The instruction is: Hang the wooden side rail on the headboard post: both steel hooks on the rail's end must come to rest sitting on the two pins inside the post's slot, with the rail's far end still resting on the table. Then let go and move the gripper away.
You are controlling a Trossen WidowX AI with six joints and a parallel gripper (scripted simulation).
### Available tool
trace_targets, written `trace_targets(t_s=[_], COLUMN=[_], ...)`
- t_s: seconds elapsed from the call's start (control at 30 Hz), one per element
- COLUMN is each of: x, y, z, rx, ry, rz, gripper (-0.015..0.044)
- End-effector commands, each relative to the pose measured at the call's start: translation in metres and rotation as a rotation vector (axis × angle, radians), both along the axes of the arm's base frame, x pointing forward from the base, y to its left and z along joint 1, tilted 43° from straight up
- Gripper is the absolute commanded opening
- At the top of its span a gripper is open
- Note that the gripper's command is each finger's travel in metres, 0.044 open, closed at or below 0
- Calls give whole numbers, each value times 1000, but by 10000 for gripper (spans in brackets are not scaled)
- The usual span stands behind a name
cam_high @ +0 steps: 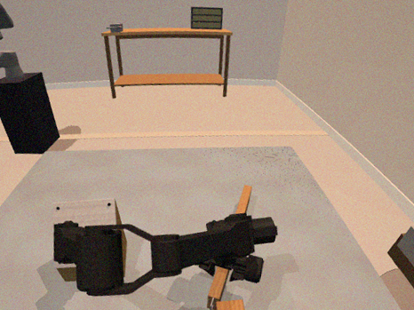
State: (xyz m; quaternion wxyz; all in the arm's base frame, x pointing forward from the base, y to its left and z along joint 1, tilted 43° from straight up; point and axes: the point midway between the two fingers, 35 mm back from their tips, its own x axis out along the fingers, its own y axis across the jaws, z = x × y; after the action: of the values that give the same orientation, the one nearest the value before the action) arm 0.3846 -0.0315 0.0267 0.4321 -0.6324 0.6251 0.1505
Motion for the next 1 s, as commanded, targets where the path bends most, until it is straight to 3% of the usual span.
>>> trace_targets(t_s=[0.0,0.2,0.3,0.97], x=[0,0,0,0], y=[0,0,0,2], z=[0,0,0,-2], rx=[-4,-4,-4,-24], ry=[3,3,3,81], rz=[4,4,4,90], gripper=[99,59,0,0])
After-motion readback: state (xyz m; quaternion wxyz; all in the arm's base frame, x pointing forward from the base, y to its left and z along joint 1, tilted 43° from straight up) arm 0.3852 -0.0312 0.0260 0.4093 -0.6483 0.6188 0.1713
